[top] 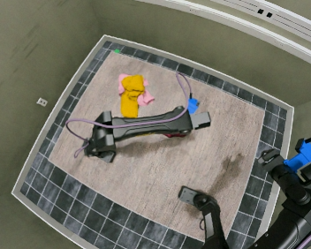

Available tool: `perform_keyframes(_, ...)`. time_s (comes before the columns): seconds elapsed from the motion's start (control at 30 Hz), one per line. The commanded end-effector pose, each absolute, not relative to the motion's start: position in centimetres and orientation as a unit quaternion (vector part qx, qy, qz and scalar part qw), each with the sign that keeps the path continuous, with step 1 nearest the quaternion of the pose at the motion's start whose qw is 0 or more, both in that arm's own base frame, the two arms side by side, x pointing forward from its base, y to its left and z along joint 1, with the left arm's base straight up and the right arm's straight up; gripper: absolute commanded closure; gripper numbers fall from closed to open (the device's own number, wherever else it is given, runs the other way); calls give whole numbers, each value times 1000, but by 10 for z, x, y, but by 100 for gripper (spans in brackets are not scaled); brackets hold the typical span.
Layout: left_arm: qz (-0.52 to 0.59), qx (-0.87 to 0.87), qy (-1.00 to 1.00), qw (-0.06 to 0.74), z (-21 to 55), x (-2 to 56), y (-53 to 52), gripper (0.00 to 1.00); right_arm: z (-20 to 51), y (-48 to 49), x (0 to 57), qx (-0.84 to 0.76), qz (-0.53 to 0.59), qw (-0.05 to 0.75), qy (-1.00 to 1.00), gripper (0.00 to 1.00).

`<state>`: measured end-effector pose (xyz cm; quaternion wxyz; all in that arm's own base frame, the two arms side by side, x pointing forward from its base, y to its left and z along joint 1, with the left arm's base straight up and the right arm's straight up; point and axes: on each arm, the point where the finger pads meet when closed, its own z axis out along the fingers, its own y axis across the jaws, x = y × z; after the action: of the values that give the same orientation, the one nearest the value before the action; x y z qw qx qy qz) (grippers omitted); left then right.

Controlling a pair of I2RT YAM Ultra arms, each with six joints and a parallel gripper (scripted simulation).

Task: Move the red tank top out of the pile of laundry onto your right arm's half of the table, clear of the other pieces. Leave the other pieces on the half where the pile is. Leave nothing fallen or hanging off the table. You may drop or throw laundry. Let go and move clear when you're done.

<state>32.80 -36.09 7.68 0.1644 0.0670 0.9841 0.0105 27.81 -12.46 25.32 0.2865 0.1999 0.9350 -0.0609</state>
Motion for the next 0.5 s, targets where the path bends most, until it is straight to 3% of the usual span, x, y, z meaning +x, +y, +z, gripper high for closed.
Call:
perform_keyframes(0.0, 4, 59, 989, 133, 62, 327, -366, 100, 283, -126, 284, 193, -69, 333, 920, 8)
perform_keyframes(0.47, -7, 41, 998, 36, 23, 317, -357, 100, 283, -126, 284, 193, -69, 333, 920, 8)
